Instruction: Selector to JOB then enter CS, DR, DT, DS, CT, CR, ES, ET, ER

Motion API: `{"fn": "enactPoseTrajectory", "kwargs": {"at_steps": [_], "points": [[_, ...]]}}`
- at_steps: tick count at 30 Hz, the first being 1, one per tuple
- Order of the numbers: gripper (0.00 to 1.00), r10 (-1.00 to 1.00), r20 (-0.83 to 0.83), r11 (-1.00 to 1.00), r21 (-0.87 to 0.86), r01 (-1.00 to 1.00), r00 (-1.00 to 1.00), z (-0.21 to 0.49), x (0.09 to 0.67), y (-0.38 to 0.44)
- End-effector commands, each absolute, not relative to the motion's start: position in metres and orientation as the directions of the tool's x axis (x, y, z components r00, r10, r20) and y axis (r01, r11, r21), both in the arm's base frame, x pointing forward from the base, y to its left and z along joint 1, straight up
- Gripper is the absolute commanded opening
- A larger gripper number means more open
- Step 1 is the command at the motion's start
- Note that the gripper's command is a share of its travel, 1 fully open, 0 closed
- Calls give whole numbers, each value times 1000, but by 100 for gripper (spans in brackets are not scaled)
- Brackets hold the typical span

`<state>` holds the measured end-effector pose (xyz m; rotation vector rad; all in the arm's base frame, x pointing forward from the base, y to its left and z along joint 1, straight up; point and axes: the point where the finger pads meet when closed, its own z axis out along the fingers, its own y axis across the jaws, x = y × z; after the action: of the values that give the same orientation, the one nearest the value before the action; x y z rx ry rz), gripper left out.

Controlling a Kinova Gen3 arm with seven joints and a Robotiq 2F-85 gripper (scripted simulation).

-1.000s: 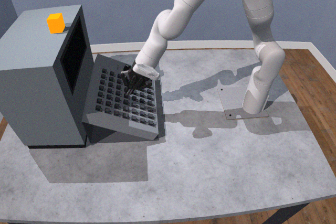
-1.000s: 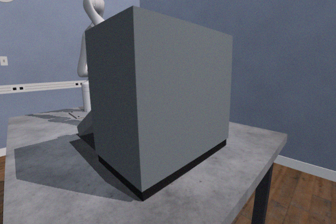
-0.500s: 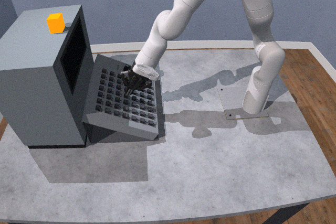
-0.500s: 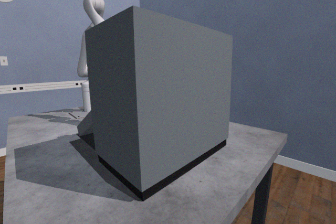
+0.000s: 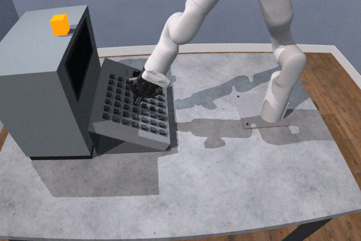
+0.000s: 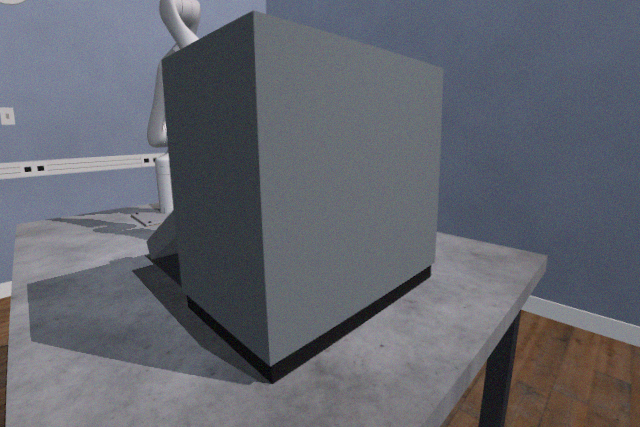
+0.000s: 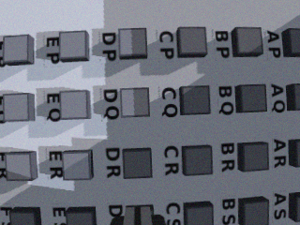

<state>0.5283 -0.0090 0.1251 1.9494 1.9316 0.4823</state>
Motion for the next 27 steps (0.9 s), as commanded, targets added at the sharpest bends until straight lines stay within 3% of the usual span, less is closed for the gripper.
{"fn": "enactPoseTrajectory", "kwargs": {"at_steps": [1, 27], "points": [[10, 1000, -6, -6, 478, 879, 11, 126, 529, -9], [10, 1000, -6, -6, 478, 879, 11, 123, 530, -9]]}}
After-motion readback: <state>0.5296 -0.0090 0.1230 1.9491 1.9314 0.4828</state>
